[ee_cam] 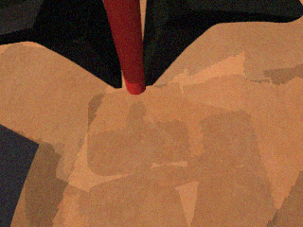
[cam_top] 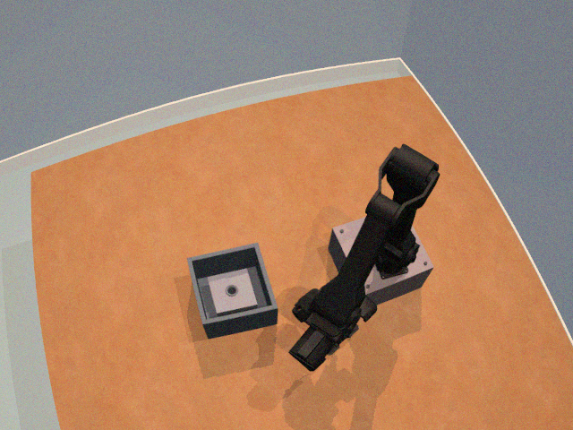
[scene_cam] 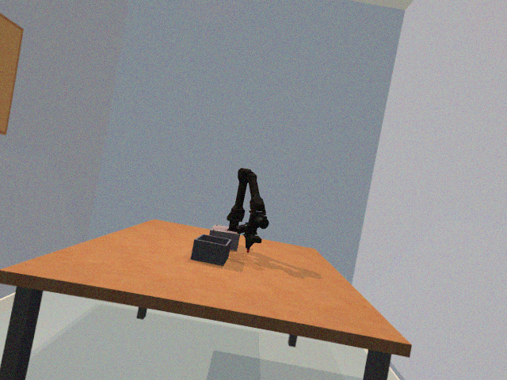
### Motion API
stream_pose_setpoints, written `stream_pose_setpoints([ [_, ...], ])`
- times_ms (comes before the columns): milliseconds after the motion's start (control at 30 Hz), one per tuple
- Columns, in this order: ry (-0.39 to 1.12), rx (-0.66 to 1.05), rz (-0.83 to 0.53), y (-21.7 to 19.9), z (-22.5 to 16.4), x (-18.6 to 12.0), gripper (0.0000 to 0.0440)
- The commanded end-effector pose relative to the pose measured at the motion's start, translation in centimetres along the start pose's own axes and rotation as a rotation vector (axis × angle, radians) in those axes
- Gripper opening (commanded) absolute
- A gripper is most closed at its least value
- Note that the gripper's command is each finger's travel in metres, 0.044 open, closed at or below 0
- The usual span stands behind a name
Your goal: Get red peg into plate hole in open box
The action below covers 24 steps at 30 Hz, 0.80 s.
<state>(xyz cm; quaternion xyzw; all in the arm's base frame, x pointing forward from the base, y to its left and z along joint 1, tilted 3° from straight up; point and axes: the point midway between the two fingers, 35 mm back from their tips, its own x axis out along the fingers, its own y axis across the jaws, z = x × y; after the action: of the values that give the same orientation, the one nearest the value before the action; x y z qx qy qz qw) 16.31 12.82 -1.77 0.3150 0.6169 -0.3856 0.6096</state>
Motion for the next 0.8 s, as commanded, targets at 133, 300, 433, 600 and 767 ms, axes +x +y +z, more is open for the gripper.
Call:
stream_pose_setpoints([
  [133,-0.047,-0.069,0.066,0.8,1.1,-3.1,0.0],
  [300,-0.076,-0.11,0.103,1.5,1.9,-5.3,0.0],
  [433,-0.098,-0.136,0.134,2.2,2.8,-7.2,0.0],
  [600,-0.128,-0.156,0.166,3.0,4.1,-9.4,0.0],
  [767,-0.155,-0.163,0.186,3.7,5.8,-11.0,0.0],
])
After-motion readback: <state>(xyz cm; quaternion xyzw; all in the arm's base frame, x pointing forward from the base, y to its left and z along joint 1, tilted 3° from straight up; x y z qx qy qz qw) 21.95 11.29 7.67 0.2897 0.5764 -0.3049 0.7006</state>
